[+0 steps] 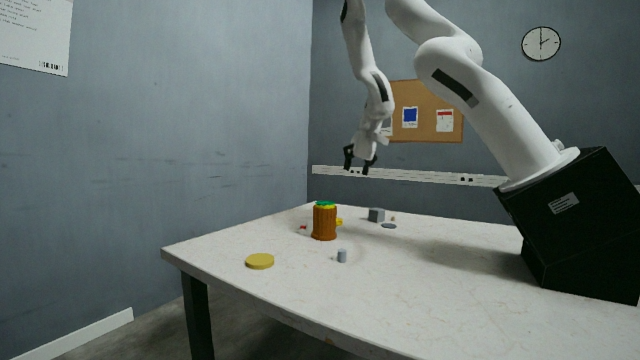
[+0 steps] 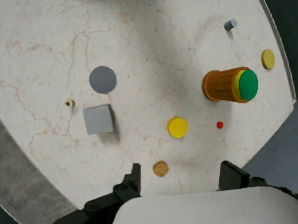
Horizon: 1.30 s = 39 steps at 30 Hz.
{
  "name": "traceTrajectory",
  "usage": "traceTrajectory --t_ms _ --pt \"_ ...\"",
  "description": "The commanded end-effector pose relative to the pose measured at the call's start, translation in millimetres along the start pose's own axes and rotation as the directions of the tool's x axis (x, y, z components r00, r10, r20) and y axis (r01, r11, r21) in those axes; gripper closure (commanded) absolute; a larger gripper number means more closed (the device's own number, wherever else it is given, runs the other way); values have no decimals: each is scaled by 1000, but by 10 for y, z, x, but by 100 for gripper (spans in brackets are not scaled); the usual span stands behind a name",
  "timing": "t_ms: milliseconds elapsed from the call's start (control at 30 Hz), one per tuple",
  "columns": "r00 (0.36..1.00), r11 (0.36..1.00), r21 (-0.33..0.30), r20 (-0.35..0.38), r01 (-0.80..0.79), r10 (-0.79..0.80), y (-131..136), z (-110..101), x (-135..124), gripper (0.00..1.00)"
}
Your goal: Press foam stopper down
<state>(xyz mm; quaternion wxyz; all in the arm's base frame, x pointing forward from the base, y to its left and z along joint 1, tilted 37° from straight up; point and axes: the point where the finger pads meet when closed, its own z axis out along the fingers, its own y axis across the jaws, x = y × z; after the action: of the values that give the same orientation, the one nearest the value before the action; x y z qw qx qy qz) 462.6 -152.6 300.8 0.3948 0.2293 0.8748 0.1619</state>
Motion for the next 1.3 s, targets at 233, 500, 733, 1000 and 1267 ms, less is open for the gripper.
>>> traceTrajectory --t_ms 233,500,733,1000,1267 --pt "1000 1000 0 1 0 0 1 -2 -6 0" --pt "1000 1000 0 1 0 0 1 -2 -6 0" --pt "961 969 -10 -123 248 -247 231 153 308 100" --pt "660 705 -115 -271 700 -700 628 375 825 100" --pt "287 352 -212 -286 912 -914 864 479 995 100"
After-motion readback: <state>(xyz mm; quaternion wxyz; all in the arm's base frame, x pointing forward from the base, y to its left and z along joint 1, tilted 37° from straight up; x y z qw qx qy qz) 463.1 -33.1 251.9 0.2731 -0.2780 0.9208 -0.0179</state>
